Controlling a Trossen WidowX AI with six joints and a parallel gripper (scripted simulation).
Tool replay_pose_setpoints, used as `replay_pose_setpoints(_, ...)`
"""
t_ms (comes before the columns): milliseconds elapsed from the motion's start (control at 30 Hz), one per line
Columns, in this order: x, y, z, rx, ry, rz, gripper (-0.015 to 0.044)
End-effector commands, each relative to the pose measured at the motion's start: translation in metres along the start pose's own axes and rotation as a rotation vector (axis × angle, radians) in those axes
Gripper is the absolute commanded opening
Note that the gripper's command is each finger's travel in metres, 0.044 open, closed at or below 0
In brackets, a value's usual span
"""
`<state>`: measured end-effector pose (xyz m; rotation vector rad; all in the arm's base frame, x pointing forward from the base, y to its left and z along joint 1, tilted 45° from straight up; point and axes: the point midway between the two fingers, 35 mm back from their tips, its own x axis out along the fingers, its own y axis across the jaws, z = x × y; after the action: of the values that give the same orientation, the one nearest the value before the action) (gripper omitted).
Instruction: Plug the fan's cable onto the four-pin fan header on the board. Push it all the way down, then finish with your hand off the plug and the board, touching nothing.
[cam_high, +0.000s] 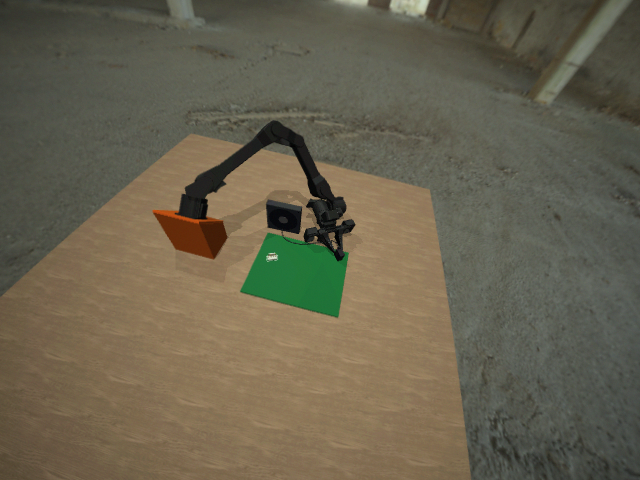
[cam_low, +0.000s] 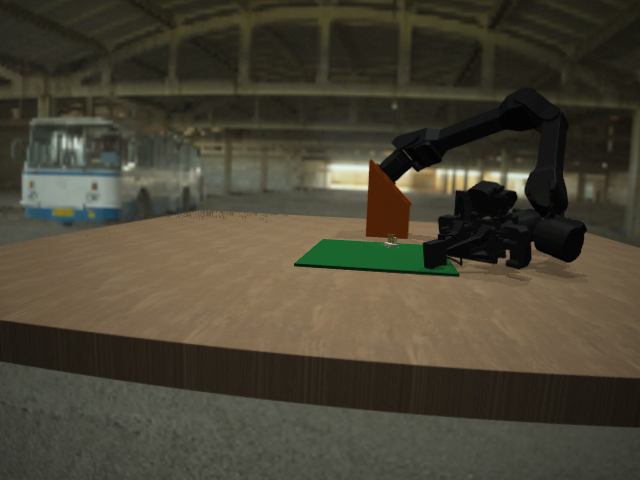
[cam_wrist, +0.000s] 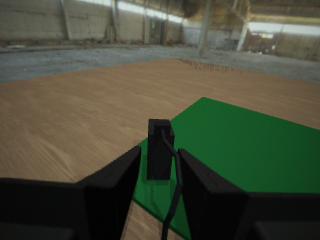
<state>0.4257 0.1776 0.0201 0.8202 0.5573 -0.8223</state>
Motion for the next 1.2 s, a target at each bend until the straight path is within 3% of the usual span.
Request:
replay_pose_setpoints(0,0.0,0.0,0.0,0.0,0.0,0.0,0.014)
replay_pose_setpoints(567,-0.002,0.0,0.001,0.0,0.0,0.0,0.014)
replay_pose_setpoints(1167,-0.057,0.004,0.022,0.001,0.002,0.0,0.014)
